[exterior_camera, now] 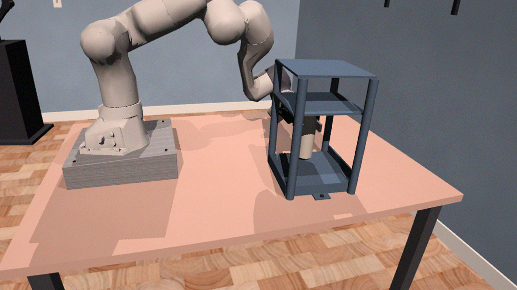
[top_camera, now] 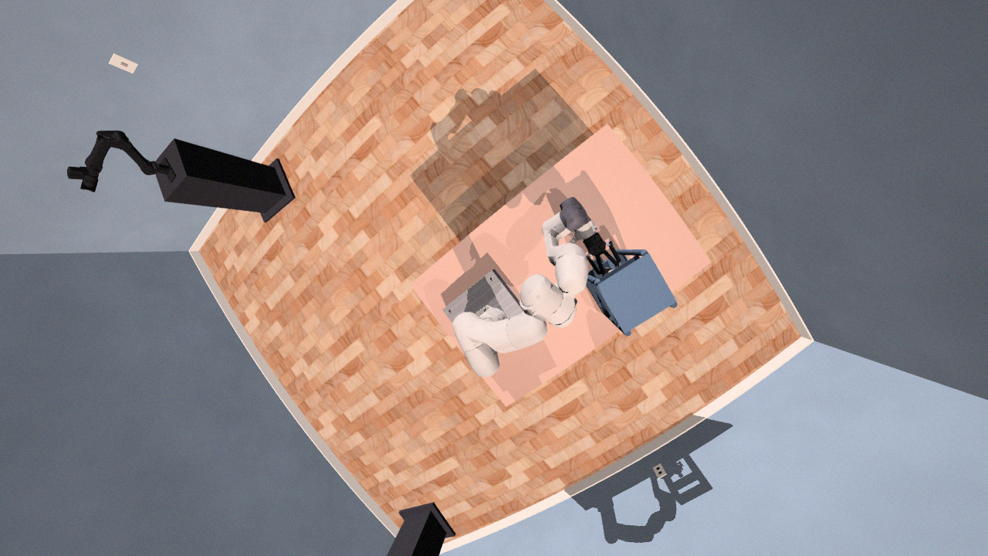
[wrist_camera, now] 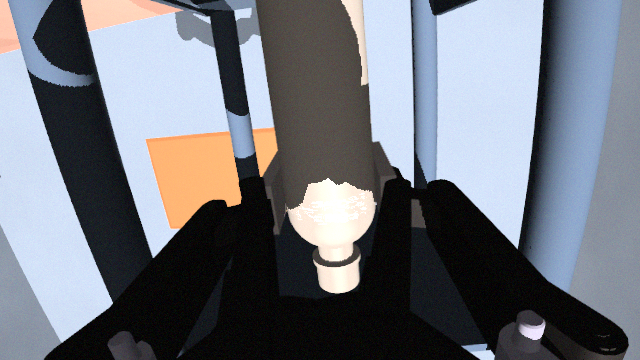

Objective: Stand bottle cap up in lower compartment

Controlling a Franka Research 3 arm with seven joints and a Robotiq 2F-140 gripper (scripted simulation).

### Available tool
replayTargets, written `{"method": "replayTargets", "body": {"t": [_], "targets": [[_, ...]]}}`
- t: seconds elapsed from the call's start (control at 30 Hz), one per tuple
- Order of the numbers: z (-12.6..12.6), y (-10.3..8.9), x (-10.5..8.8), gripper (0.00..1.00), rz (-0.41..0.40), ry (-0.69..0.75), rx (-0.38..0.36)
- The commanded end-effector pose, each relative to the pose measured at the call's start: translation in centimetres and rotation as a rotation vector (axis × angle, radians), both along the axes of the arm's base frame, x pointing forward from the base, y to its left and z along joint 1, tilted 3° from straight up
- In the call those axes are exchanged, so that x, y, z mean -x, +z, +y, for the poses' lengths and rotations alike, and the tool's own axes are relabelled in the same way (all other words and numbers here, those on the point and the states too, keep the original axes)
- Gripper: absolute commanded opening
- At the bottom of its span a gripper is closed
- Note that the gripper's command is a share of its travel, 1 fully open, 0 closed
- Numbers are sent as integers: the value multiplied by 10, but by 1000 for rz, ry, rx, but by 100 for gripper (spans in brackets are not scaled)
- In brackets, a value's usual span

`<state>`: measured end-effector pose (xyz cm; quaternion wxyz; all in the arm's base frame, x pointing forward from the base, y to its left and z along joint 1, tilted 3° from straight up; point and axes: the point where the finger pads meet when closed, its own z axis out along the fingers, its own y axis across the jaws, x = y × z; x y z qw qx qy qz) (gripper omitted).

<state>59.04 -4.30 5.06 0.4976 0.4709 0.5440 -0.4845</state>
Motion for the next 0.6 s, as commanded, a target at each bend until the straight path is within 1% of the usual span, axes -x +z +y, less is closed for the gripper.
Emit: {"method": "replayTargets", "body": {"t": [0.0, 0.27, 0.57], "targets": [[0, -4, -1, 0, -11, 2, 3], [0, -11, -1, 0, -11, 2, 3], [0, -11, -1, 0, -11, 2, 3]]}}
